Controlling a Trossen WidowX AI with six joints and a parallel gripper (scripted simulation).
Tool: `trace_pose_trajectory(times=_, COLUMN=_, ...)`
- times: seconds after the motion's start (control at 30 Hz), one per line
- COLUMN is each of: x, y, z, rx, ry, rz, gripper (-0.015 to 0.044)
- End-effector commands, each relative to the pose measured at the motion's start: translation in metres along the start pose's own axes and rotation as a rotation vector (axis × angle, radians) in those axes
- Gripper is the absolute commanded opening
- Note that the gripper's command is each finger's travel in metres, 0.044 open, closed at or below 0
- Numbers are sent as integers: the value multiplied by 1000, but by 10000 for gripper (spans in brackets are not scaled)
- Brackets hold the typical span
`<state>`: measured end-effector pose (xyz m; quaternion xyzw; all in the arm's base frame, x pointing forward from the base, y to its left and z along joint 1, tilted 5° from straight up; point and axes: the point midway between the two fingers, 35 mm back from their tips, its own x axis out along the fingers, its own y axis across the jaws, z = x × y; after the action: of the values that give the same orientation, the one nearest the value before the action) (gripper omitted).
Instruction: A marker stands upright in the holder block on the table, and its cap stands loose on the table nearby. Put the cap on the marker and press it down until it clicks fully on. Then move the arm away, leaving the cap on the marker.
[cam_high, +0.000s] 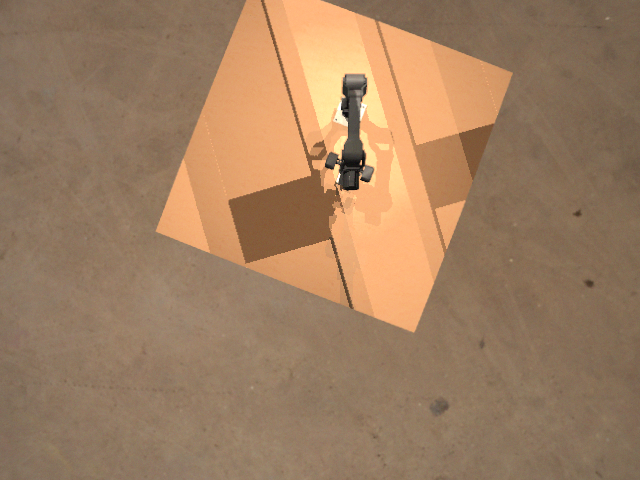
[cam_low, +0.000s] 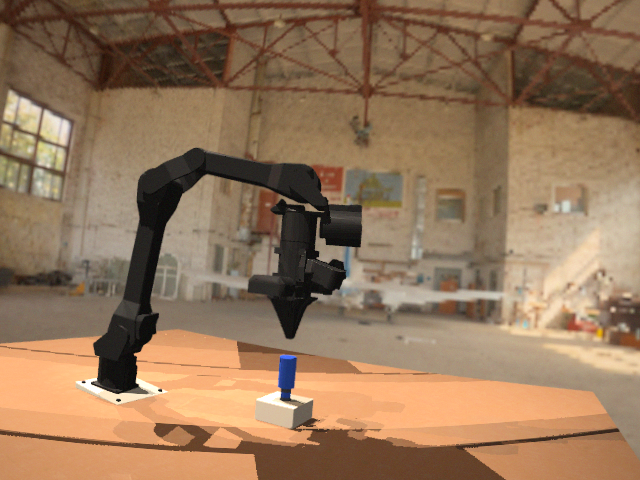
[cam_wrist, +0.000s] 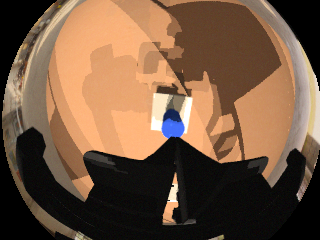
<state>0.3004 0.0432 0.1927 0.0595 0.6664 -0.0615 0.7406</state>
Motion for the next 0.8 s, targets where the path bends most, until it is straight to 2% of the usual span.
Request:
trace_pose_trajectory(times=0.0, x=2, y=0, z=0, rx=13, ry=-1, rz=-2, gripper=0)
trace_pose_trajectory(times=0.77, x=36, y=0, z=0, rx=13, ry=-1, rz=-2, gripper=0)
